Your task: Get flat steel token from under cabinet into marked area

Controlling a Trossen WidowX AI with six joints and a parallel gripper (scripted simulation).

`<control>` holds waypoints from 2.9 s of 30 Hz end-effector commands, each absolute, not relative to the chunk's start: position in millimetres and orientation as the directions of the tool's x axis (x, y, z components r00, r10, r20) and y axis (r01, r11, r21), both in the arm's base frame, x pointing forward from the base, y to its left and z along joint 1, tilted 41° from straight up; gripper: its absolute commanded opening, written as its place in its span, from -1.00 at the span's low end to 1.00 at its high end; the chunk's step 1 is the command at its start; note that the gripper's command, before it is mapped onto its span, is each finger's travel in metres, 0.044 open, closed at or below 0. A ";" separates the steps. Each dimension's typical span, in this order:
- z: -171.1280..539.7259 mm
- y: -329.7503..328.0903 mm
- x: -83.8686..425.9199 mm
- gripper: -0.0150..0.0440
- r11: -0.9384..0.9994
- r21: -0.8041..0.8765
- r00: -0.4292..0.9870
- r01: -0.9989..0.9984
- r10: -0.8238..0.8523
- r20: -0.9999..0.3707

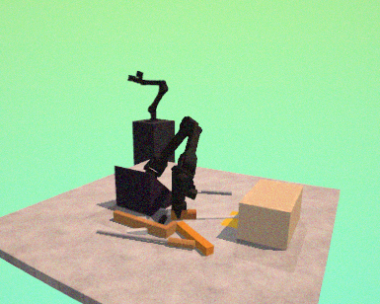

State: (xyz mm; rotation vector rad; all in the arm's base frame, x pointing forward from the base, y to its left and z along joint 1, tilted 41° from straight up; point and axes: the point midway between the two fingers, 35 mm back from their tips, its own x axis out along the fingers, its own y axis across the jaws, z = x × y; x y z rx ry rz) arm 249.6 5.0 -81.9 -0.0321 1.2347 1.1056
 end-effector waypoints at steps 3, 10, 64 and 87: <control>-74.7 10.8 251.0 -0.49 0.509 0.511 -0.083 -0.692 0.648 -0.757; -69.1 17.5 251.7 -0.49 0.507 0.510 -0.083 -0.695 0.648 -0.757; -24.3 70.3 253.8 -0.49 0.503 0.512 -0.084 -0.696 0.651 -0.755; -6.7 90.0 248.6 -0.49 0.503 0.513 -0.084 -0.696 0.652 -0.753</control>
